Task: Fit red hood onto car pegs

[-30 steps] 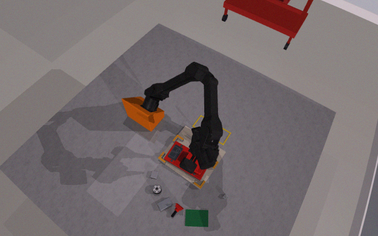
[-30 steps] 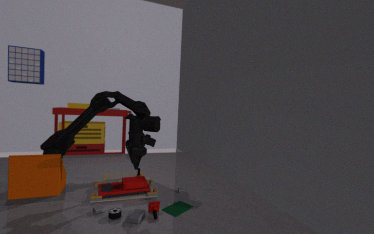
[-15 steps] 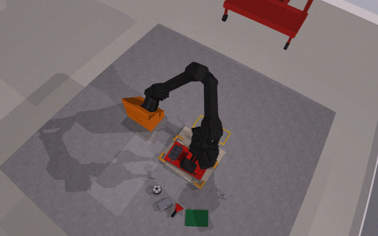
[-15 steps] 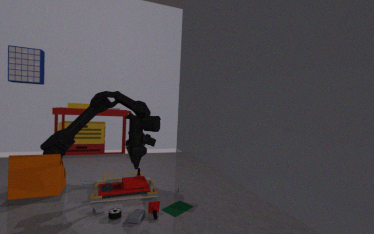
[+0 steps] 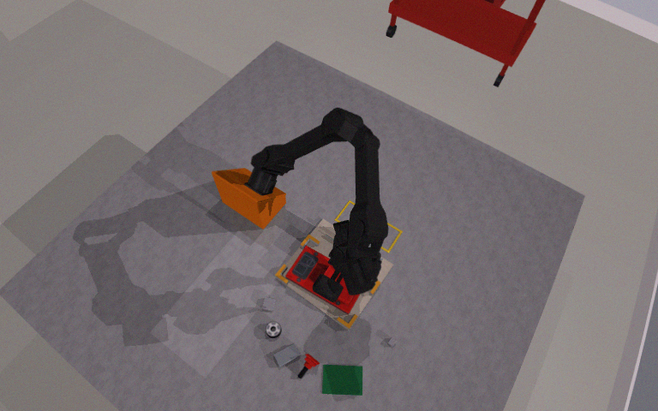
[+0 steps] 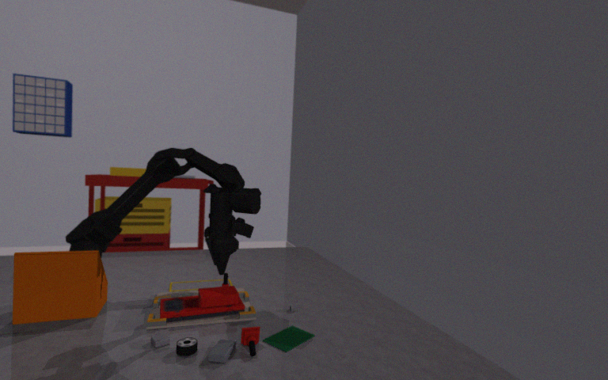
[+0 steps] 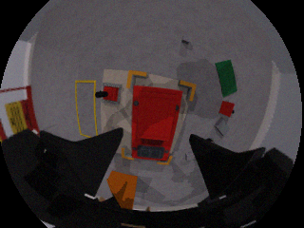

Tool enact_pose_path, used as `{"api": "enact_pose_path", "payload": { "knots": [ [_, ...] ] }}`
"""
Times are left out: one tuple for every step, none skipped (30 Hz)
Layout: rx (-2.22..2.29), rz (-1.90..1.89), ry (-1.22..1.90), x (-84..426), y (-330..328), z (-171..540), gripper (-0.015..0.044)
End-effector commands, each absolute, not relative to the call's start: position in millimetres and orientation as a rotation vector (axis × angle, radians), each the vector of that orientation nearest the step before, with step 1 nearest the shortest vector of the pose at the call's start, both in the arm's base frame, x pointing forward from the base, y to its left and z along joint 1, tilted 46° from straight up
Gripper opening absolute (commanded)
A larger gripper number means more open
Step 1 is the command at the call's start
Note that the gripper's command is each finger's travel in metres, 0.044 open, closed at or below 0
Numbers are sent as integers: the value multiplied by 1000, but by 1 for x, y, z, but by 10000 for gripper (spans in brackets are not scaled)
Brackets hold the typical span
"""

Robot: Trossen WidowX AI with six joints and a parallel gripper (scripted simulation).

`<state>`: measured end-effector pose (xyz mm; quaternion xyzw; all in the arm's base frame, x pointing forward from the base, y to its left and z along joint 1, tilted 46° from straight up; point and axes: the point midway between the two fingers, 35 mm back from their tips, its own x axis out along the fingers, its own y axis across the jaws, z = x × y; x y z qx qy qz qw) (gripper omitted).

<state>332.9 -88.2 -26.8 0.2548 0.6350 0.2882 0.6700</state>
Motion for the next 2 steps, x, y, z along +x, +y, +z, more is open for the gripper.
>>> {"api": "enact_pose_path", "payload": {
  "knots": [
    [563, 651, 1428, 333, -89, -25, 440],
    [563, 651, 1428, 333, -89, -25, 440]
  ]
}}
